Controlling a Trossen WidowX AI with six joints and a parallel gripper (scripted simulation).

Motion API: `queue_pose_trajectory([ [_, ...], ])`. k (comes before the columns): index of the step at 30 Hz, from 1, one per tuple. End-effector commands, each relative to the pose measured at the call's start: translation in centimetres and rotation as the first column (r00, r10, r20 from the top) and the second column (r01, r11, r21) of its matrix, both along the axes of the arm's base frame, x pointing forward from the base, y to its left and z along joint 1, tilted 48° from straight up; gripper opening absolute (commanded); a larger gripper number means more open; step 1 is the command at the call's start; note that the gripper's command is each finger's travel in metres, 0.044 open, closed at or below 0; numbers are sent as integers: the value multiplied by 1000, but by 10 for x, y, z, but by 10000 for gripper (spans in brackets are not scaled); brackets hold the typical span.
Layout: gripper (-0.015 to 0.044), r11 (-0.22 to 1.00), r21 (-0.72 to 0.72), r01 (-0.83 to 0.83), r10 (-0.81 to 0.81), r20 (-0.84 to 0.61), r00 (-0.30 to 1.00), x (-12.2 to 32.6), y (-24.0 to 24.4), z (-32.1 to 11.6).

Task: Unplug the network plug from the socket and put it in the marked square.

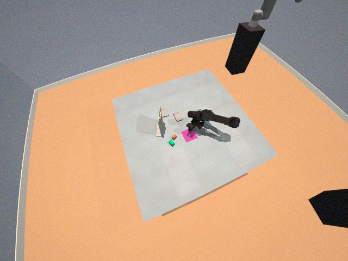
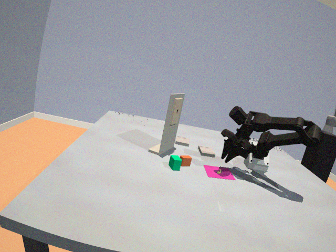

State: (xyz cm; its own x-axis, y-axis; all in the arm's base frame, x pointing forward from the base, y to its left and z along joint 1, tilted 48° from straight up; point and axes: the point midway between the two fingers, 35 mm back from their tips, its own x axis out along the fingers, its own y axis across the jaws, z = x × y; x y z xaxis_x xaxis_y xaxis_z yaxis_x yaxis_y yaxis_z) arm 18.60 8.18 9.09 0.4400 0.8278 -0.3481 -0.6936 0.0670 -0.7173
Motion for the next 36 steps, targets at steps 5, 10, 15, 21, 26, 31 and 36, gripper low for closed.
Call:
queue_pose_trajectory([
  [5, 156, 1000, -6, -4, 4, 3, 1000, 1, -4, 3],
  [10, 156, 1000, -10, -5, 5, 1, 1000, 1, -7, 4],
  [15, 156, 1000, -13, -5, 5, -1, 1000, 1, -10, 6],
  [21, 156, 1000, -15, -6, 6, -4, 1000, 0, -13, 7],
  [26, 156, 1000, -16, -7, 7, -5, 1000, 0, -15, 9],
  [31, 156, 1000, -17, -8, 8, -6, 1000, 0, -18, 11],
  [36, 156, 1000, -16, -9, 9, -7, 1000, -1, -20, 13],
])
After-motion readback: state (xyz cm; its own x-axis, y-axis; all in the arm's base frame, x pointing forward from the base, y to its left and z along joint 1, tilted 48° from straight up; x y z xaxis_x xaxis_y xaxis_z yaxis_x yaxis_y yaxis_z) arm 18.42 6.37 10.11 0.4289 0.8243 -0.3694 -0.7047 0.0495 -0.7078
